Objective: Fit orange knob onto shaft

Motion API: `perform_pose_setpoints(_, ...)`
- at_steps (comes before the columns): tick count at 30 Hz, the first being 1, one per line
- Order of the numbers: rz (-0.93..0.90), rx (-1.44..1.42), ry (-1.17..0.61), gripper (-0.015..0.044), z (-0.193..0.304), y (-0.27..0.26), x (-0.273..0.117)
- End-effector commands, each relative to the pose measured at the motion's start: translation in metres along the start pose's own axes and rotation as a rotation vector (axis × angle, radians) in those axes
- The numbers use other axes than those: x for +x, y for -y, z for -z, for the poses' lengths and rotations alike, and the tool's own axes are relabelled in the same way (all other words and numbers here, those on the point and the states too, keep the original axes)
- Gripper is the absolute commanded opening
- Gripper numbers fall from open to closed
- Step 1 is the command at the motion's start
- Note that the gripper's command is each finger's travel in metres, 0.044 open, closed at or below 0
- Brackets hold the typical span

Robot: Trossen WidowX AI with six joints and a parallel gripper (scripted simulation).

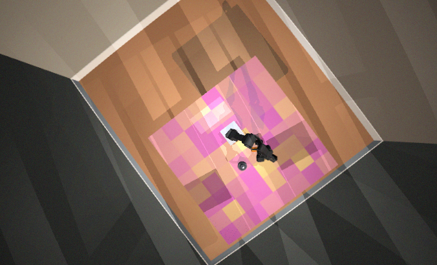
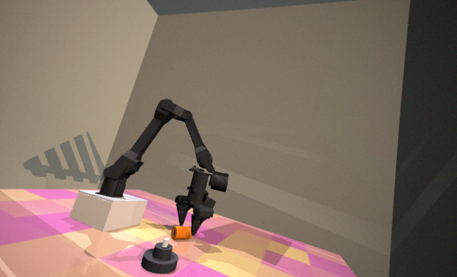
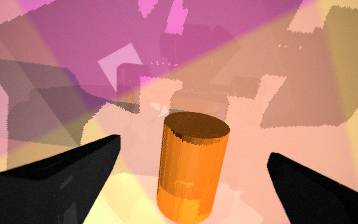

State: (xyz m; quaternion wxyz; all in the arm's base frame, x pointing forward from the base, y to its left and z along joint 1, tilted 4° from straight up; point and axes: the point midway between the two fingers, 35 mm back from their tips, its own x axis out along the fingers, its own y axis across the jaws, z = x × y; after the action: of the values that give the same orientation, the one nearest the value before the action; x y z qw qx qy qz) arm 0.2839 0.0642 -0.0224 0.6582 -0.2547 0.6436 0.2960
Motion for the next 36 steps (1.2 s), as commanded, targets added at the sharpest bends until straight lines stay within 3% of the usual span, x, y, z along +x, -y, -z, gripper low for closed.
perform_pose_setpoints(1, 0.001, 0.003, 0.0, 0.044, 0.0, 0.0, 0.007)
perform_pose_setpoints(10, 0.001, 0.003, -0.001, 0.044, 0.001, -0.001, 0.019)
perform_pose_setpoints(18, 0.001, 0.003, -0.001, 0.024, 0.001, -0.001, 0.019)
perform_pose_setpoints(26, 0.001, 0.003, -0.001, 0.024, 0.001, -0.001, 0.019)
perform_pose_setpoints(36, 0.001, 0.003, -0.001, 0.0179, 0.001, -0.001, 0.019)
